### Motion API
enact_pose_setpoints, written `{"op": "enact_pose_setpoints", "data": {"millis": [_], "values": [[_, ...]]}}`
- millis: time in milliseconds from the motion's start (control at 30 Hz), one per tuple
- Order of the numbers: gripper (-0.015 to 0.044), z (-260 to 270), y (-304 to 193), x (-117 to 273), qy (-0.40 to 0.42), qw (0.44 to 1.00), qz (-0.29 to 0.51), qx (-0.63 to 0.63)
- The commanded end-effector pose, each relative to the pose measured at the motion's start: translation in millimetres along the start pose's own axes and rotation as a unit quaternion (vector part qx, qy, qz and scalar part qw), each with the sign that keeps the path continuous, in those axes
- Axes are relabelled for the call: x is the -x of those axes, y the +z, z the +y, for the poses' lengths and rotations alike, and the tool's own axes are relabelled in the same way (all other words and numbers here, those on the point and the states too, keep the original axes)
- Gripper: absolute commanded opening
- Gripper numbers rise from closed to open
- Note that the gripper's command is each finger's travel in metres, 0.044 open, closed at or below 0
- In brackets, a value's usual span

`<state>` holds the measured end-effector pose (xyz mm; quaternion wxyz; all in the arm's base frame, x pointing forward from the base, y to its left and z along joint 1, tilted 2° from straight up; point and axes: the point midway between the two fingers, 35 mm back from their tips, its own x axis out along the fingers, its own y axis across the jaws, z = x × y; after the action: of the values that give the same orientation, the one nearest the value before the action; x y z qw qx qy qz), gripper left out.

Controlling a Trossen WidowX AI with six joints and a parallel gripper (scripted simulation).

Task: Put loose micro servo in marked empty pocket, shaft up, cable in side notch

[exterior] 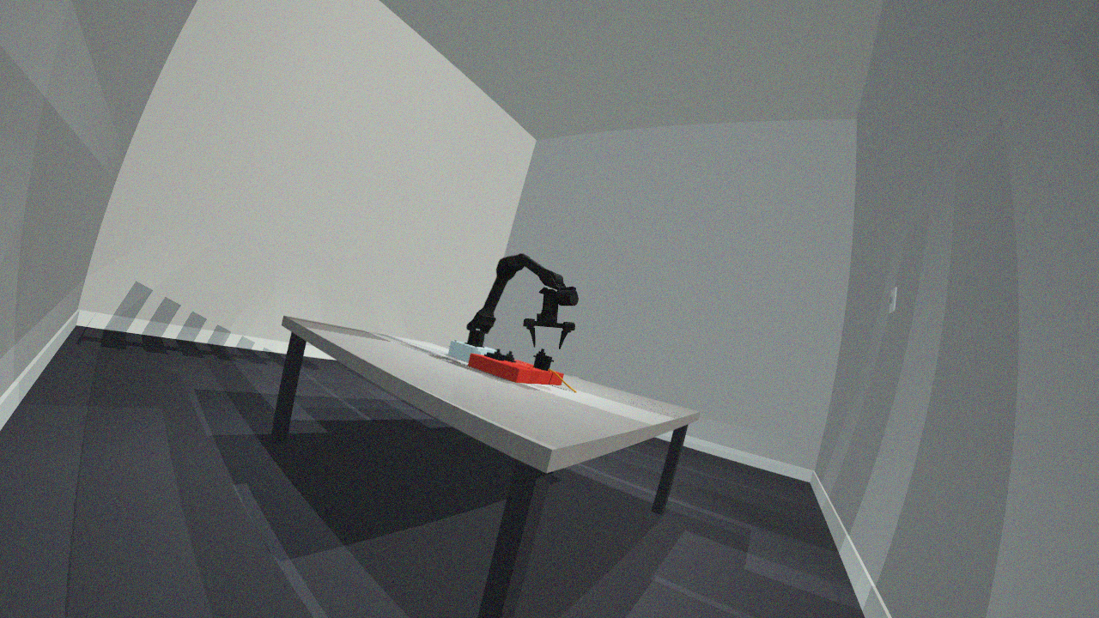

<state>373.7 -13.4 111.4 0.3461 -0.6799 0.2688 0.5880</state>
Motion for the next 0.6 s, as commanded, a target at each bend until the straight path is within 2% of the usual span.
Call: {"op": "enact_pose_setpoints", "data": {"millis": [0,567], "values": [[0.044,-4.5,12.0,-0.2,0.011,0.998,-0.004,0.059],[0.044,-21.2,74.0,2.0,0.047,0.94,-0.037,0.335]]}}
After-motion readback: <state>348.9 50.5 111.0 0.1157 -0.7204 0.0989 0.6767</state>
